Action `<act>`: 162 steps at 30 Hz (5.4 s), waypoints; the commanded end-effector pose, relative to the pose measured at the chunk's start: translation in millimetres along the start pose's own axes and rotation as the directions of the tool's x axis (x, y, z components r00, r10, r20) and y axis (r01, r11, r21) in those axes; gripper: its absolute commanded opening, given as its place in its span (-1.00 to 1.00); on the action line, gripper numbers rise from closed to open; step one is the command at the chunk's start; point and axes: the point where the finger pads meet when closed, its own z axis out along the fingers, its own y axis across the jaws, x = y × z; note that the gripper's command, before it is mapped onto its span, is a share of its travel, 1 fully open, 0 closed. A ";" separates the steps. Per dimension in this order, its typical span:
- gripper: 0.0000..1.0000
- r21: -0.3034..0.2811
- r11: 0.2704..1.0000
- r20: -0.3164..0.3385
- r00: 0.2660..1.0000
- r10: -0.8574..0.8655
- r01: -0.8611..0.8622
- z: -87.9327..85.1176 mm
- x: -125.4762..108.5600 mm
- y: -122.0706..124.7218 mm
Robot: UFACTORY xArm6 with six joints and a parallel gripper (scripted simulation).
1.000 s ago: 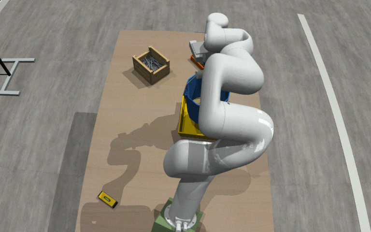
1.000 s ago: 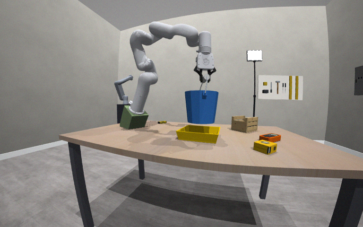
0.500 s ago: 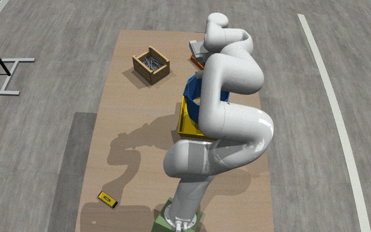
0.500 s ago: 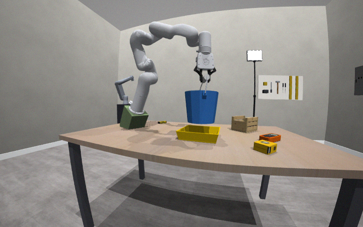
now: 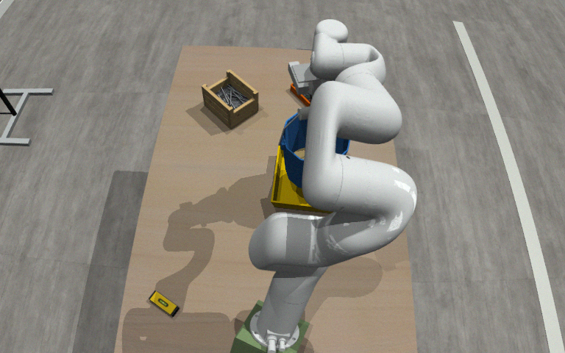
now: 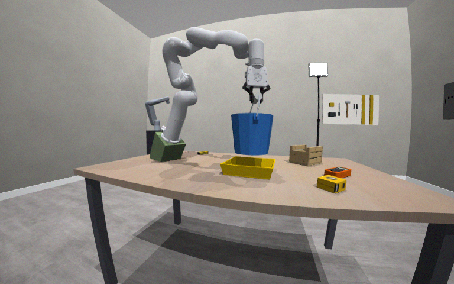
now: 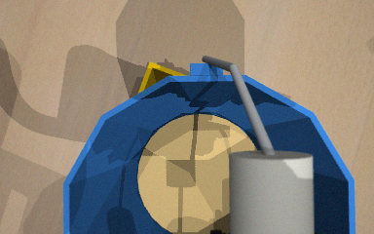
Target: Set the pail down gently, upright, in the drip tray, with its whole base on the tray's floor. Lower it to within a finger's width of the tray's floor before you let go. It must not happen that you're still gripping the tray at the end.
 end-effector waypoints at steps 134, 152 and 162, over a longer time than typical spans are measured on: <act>-1.00 -0.004 1.000 0.001 1.000 0.001 -0.001 82.6 -0.8 1.1; -1.00 -0.004 1.000 0.001 1.000 0.001 -0.001 84.2 -0.9 1.1; -1.00 -0.004 1.000 0.001 1.000 0.001 -0.001 84.2 -0.9 1.1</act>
